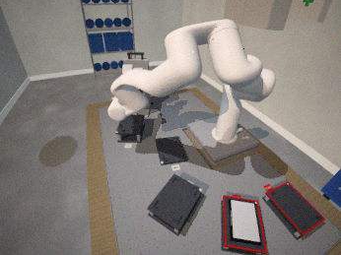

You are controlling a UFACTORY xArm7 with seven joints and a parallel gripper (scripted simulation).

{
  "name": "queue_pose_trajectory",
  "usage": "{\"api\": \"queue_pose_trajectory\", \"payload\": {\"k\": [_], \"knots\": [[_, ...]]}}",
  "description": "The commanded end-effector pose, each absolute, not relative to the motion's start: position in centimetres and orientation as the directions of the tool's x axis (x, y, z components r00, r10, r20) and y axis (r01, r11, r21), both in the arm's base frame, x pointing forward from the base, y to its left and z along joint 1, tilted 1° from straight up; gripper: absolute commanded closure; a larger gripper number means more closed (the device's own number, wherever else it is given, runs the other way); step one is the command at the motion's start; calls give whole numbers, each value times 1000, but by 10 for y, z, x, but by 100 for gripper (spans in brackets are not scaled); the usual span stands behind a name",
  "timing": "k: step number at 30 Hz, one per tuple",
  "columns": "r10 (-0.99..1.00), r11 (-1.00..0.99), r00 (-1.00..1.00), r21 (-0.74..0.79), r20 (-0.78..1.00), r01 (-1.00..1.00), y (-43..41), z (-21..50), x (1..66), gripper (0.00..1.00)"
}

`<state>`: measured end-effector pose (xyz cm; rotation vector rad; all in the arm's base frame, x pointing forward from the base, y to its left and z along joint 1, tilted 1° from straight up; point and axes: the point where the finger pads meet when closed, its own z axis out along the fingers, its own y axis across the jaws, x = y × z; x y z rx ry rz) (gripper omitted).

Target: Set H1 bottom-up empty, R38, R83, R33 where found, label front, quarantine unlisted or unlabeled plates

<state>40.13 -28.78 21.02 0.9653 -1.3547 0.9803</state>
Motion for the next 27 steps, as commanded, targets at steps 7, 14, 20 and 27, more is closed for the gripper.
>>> {"api": "queue_pose_trajectory", "payload": {"k": [7,14,20,27], "knots": [[2,314,-18,-17,1000,-949,-288,212,402,0],[2,314,-18,-17,1000,-949,-288,212,402,0],[2,314,-18,-17,1000,-949,-276,212,406,0],[1,314,-18,-17,1000,-949,-263,212,410,0]]}}
